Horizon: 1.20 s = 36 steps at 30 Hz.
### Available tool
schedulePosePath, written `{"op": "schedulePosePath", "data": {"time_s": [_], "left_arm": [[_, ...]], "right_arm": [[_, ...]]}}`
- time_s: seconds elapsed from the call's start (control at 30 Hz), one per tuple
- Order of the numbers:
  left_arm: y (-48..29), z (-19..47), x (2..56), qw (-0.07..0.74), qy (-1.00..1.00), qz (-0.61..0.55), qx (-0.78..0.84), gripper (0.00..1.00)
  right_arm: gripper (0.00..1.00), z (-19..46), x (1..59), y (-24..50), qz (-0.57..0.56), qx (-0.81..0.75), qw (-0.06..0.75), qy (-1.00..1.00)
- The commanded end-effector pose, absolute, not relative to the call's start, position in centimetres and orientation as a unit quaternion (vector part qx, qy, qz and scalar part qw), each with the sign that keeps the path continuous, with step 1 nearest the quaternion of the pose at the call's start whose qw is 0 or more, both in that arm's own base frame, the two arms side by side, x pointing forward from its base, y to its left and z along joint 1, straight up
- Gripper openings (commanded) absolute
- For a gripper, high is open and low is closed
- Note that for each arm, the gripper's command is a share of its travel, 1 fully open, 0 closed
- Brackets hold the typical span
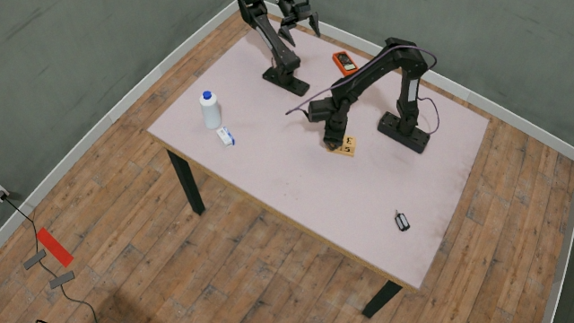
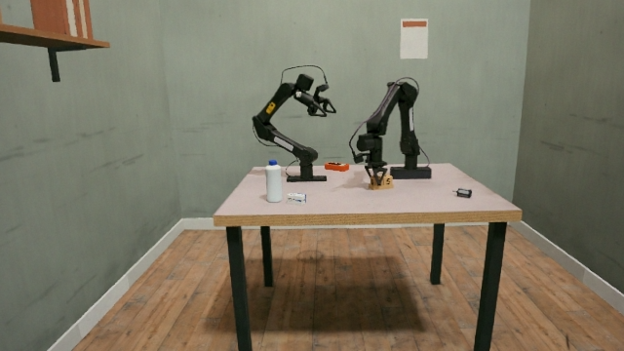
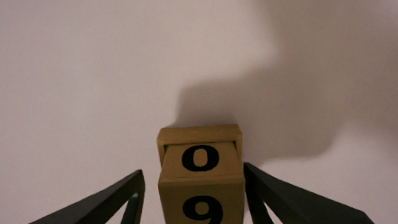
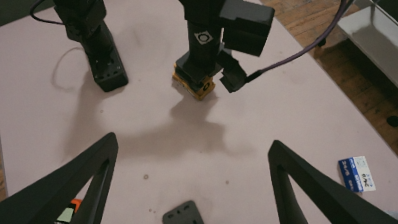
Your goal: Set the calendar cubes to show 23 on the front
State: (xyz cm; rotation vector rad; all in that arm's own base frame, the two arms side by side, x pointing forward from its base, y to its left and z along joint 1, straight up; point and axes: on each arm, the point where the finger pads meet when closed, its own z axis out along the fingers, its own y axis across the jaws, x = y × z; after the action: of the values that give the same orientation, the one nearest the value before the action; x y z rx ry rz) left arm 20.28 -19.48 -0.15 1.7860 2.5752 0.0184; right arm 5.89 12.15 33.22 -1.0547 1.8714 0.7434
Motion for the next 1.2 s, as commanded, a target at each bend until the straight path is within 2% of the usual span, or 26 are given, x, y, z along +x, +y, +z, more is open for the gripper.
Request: {"op": "schedulePosePath", "data": {"time_s": [0.0,0.33,0.6,1.17], "left_arm": [[-19.9,-0.6,19.9,0.003,0.82,-0.001,0.573,0.69],[-19.0,0.2,19.0,-0.021,0.817,0.004,0.576,0.69],[-19.4,4.7,20.0,0.015,0.82,-0.002,0.572,0.69],[-19.3,2.4,19.2,0.003,0.82,-0.001,0.572,0.69]], "right_arm": [[1.0,33.2,5.9,11.9,0.298,-0.418,0.425,0.746],[1.0,33.2,5.9,11.9,0.298,-0.418,0.425,0.746],[1.0,33.2,5.9,11.9,0.298,-0.418,0.425,0.746],[1.0,33.2,5.9,11.9,0.298,-0.418,0.425,0.746]]}}
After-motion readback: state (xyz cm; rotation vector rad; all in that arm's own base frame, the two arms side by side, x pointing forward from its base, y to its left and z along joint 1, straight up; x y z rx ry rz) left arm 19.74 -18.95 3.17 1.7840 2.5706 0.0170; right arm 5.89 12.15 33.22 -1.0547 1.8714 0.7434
